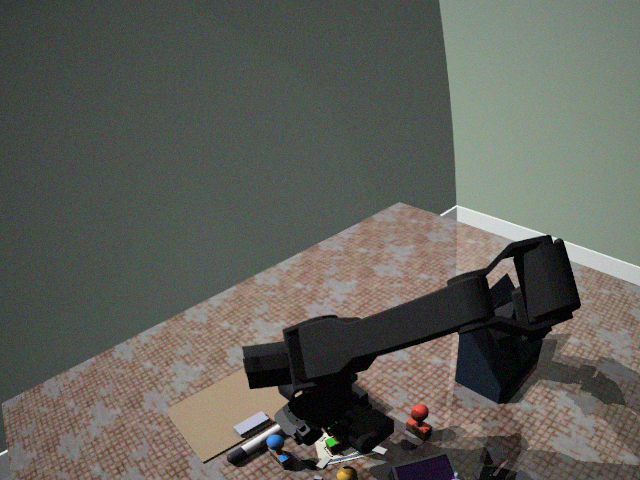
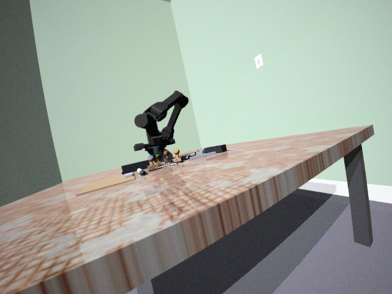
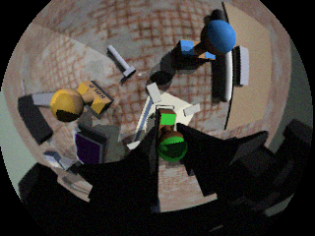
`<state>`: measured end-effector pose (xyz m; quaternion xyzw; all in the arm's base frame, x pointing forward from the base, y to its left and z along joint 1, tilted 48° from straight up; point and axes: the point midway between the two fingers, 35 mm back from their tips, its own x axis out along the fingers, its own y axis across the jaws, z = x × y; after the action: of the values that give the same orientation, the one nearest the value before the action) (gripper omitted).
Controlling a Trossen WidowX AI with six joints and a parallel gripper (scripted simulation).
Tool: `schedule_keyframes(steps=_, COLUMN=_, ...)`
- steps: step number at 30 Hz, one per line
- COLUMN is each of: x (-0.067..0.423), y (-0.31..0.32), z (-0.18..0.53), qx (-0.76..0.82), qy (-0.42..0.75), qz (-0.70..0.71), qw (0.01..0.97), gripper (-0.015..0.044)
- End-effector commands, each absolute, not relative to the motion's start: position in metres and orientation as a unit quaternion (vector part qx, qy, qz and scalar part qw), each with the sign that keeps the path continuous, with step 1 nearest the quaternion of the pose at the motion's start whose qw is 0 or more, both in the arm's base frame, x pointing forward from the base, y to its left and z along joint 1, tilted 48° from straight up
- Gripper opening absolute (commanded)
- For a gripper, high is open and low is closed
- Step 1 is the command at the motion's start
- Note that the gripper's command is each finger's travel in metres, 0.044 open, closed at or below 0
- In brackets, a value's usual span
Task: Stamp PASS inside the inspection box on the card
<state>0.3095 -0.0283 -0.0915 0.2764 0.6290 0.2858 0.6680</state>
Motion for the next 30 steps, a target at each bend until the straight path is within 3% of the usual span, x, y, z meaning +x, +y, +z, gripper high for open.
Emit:
schedule_keyframes(steps=1, x=0.309, y=-0.030, z=-0.090, qx=0.276, qy=0.628, qz=0.287, qw=0.668, gripper=0.0000)
schedule_keyframes(steps=30, x=0.310, y=-0.054, z=-0.070, qx=0.275, qy=0.629, qz=0.286, qw=0.669, gripper=0.0000)
